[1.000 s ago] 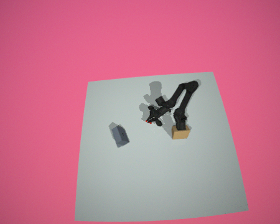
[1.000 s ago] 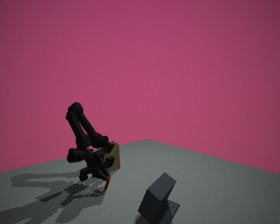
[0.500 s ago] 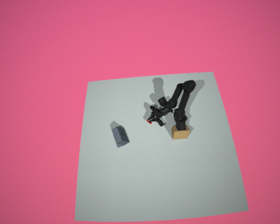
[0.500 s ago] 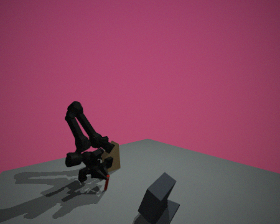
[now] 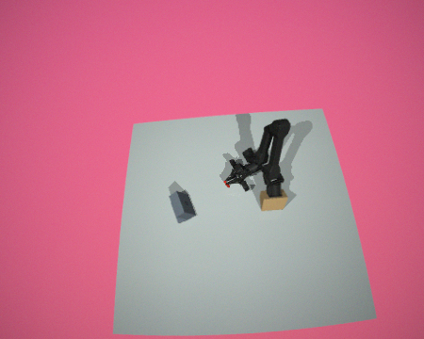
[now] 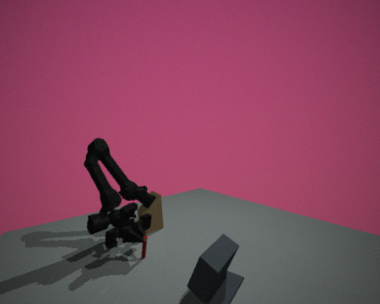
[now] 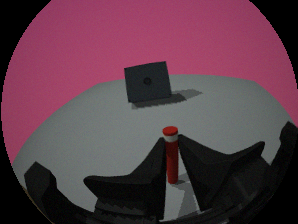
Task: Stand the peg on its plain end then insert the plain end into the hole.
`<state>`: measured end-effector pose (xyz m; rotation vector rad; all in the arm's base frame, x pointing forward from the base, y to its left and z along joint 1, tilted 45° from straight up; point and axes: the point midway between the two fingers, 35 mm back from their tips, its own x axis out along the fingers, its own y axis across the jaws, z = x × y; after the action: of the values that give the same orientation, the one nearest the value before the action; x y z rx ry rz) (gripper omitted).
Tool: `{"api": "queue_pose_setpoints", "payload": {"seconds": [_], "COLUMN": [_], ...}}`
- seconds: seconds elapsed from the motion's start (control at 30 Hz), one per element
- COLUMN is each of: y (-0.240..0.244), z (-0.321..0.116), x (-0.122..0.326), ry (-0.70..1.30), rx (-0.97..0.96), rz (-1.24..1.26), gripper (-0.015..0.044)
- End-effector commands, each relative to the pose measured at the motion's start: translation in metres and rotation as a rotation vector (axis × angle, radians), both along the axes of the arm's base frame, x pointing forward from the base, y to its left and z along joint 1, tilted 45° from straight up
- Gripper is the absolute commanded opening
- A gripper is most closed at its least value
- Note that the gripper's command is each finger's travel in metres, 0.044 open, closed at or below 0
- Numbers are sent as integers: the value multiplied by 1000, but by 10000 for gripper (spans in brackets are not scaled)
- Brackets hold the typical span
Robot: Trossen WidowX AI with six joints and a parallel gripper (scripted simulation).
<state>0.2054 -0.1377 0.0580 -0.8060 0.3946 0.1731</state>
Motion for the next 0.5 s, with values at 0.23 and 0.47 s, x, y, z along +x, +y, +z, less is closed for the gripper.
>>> {"api": "queue_pose_setpoints", "payload": {"seconds": [0.23,0.47], "y": [-3,-2], "z": [1,1], "x": [-7,-7], "ry": [-67,-49], "rx": [25,18], "rz": [67,49], "gripper": [49,49]}}
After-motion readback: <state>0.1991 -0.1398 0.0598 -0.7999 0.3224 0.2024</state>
